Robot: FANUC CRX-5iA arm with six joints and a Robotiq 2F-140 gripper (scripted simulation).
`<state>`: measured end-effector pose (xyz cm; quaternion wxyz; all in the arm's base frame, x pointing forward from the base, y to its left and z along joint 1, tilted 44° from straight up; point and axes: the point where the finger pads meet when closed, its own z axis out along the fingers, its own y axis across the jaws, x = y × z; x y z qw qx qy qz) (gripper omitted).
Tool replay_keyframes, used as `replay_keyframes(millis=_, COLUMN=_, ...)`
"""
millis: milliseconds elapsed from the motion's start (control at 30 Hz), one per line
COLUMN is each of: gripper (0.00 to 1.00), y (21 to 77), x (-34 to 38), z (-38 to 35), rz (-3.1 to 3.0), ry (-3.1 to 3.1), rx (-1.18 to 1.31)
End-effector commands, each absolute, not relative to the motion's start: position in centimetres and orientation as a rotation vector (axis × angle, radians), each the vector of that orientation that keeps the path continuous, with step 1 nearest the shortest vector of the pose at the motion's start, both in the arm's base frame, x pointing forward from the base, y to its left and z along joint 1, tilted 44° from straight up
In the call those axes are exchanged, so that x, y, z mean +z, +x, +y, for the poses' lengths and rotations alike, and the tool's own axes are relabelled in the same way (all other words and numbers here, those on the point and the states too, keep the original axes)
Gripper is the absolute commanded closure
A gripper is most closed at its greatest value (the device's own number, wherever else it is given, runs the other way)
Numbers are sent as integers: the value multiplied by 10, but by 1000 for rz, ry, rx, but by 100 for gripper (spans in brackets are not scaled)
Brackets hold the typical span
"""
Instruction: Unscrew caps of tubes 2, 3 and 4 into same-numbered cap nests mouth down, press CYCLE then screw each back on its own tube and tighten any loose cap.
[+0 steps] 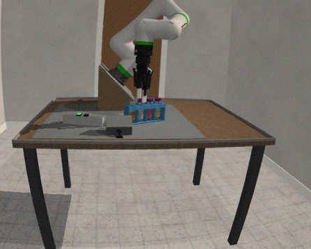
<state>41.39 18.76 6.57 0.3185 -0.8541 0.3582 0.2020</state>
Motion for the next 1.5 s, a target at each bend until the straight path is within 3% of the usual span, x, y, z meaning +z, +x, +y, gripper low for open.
replay_keyframes(millis=0, gripper=100, y=414, x=66, z=188, rz=1203, ry=-2164, rx=625)
replay_keyframes(millis=300, gripper=100, y=414, x=65, z=188, rz=1706, ry=-1898, rx=806)
replay_keyframes(millis=567, gripper=100, y=414, x=65, z=188, rz=1757, ry=-1864, rx=824)
replay_keyframes(millis=600, gripper=65, y=414, x=65, z=188, rz=1757, ry=-1864, rx=824)
replay_keyframes(millis=1000, gripper=65, y=414, x=65, z=188, rz=1757, ry=-1864, rx=824)
replay_keyframes(millis=1467, gripper=65, y=414, x=66, z=188, rz=1176, ry=-2174, rx=615)
